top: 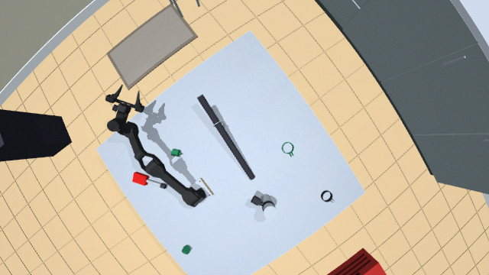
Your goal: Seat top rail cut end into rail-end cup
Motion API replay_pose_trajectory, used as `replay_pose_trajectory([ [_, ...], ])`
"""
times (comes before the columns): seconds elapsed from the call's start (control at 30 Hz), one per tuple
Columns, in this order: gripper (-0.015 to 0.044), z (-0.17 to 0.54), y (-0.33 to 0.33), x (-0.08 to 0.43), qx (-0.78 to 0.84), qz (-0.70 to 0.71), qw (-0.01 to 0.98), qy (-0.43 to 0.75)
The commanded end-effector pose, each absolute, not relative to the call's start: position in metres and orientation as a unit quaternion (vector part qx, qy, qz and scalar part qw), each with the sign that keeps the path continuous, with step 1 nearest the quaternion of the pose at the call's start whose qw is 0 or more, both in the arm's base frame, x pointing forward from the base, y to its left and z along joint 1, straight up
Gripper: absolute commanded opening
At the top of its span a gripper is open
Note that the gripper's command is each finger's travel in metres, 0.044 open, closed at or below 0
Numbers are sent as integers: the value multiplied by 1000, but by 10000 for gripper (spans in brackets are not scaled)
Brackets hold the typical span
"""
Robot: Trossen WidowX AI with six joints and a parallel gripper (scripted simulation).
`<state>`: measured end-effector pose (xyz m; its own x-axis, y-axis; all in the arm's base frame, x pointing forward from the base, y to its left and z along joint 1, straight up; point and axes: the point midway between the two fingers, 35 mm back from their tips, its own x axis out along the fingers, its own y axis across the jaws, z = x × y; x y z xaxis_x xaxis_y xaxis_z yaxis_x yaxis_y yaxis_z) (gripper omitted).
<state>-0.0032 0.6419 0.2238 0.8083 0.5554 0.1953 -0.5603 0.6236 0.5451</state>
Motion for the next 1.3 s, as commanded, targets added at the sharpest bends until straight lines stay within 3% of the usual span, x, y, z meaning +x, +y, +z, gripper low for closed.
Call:
replay_pose_trajectory([
  [0.0,426,225,642,0,302,309,902,-5],
  [0.3,440,266,634,125,200,282,938,-25],
  [0.6,440,297,576,266,79,242,967,-5],
  [0.97,440,309,440,392,-41,185,978,83],
  [1.27,440,299,290,434,-99,134,966,200],
])
